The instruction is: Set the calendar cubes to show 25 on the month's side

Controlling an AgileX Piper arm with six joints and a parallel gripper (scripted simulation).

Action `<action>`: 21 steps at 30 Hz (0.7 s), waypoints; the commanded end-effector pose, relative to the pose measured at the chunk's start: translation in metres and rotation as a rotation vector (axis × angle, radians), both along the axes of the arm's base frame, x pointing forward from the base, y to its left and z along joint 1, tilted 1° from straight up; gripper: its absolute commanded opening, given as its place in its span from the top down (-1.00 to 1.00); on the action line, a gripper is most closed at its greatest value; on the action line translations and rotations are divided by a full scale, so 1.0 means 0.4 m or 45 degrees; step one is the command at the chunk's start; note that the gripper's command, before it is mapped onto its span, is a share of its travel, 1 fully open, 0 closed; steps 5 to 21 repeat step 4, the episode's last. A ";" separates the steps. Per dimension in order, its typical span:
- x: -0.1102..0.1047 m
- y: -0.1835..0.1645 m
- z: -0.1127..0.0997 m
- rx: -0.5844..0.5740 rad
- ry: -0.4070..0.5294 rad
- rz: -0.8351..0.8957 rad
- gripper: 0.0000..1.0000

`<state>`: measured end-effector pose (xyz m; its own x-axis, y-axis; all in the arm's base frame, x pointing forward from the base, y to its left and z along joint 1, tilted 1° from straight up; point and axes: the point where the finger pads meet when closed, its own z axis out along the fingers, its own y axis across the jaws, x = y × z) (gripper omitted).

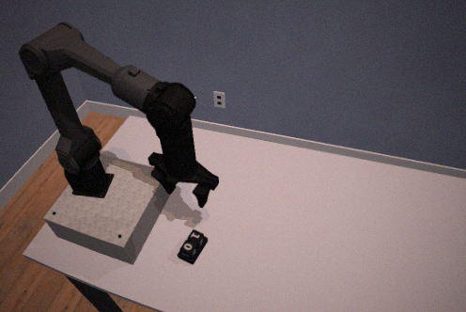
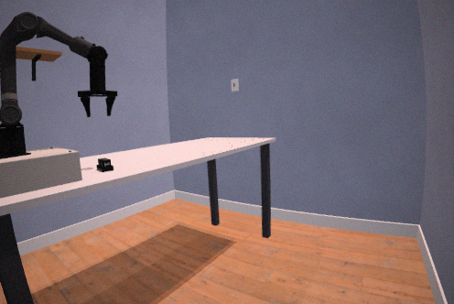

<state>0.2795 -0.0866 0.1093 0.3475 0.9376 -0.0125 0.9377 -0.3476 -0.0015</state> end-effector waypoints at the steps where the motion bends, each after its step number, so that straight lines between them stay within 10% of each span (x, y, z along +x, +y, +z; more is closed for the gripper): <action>1: 0.001 0.001 0.000 0.001 -0.002 0.001 -1.00; 21: 0.001 0.001 0.000 0.001 -0.002 0.001 -1.00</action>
